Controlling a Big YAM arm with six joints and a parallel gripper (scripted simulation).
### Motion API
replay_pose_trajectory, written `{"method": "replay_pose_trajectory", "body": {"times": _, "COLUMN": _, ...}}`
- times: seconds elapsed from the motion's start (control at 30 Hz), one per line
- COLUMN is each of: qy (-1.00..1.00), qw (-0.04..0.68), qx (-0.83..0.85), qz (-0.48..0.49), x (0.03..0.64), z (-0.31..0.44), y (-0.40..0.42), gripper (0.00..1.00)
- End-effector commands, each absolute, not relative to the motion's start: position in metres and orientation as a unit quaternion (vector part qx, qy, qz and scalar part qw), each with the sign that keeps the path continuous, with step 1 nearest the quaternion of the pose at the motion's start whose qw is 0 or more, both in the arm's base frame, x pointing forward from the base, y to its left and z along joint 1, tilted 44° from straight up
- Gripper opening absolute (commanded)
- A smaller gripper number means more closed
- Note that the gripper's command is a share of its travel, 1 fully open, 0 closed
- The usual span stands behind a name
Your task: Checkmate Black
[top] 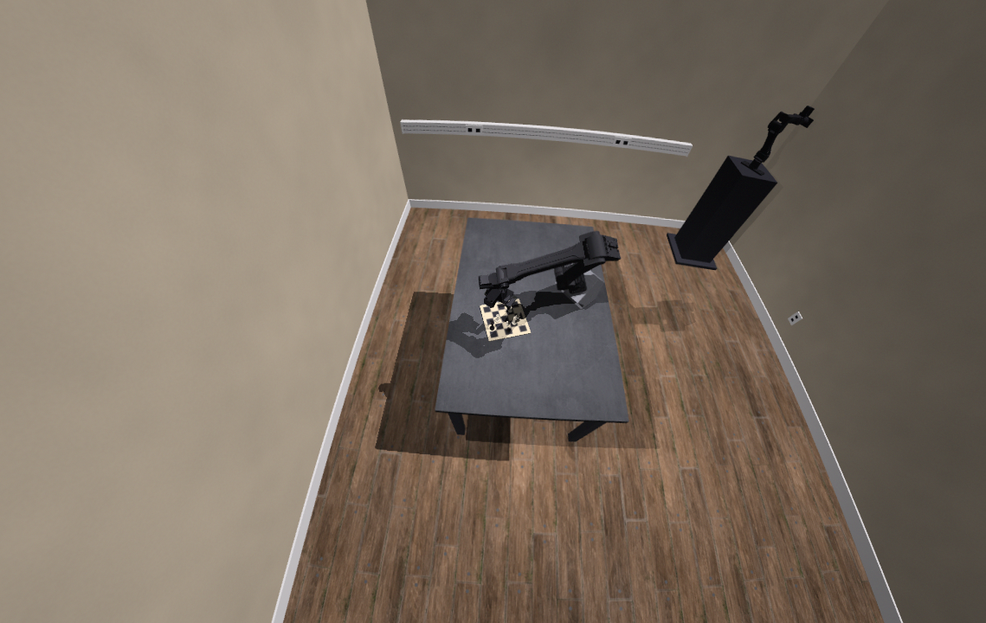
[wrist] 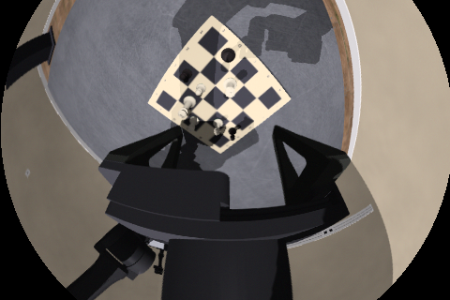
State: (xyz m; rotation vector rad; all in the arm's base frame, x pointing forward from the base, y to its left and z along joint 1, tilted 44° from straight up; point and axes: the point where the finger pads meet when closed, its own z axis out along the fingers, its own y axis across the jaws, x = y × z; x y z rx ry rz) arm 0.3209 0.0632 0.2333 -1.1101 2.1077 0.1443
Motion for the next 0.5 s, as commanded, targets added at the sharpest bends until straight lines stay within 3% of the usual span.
{"method": "replay_pose_trajectory", "body": {"times": 0.0, "qy": 0.808, "qw": 0.393, "qx": -0.438, "qz": 0.036, "x": 0.318, "z": 0.274, "y": 0.052, "gripper": 1.00}}
{"method": "replay_pose_trajectory", "body": {"times": 0.47, "qy": 0.808, "qw": 0.392, "qx": -0.439, "qz": 0.034, "x": 0.299, "z": 0.297, "y": 0.039, "gripper": 1.00}}
